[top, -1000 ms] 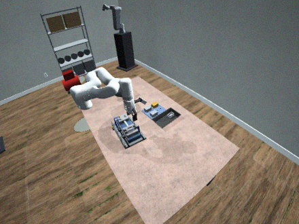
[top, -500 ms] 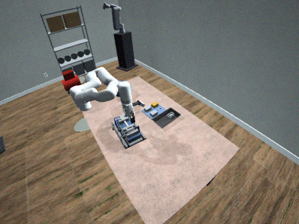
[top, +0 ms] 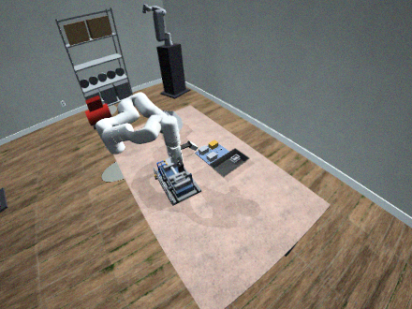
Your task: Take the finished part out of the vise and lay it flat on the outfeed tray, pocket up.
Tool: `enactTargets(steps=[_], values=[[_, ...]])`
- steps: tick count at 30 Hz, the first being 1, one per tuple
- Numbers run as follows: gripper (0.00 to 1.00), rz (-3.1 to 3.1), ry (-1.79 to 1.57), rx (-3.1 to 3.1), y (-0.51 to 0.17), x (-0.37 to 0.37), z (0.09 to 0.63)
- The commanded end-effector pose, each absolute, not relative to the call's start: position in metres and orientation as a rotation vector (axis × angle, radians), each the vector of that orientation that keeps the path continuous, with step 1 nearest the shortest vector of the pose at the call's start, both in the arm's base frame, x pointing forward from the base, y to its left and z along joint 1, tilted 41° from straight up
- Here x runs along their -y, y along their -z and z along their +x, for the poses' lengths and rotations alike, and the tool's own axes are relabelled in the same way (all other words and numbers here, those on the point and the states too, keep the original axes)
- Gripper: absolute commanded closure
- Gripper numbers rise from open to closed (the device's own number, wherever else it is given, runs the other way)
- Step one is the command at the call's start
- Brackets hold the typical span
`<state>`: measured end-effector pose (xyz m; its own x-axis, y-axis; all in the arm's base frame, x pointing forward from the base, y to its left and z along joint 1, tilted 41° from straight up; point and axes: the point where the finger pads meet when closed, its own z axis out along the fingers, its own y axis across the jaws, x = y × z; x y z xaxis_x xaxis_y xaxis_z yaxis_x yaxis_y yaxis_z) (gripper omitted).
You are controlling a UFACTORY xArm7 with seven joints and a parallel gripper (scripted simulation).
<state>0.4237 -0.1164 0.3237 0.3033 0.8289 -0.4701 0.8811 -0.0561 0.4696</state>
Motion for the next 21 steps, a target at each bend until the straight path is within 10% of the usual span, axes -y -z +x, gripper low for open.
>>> enactTargets(steps=[1, 11, 12, 21], values=[[0.0, 1.895, 0.098, -1.521, -0.3218, 0.1219, 0.4221], [0.0, 1.899, 0.098, -1.521, -0.3212, 0.1229, 0.4218], [1.0, 1.899, 0.098, -1.521, -0.3212, 0.1229, 0.4218], [1.0, 1.899, 0.098, -1.521, -0.3212, 0.1229, 0.4218]])
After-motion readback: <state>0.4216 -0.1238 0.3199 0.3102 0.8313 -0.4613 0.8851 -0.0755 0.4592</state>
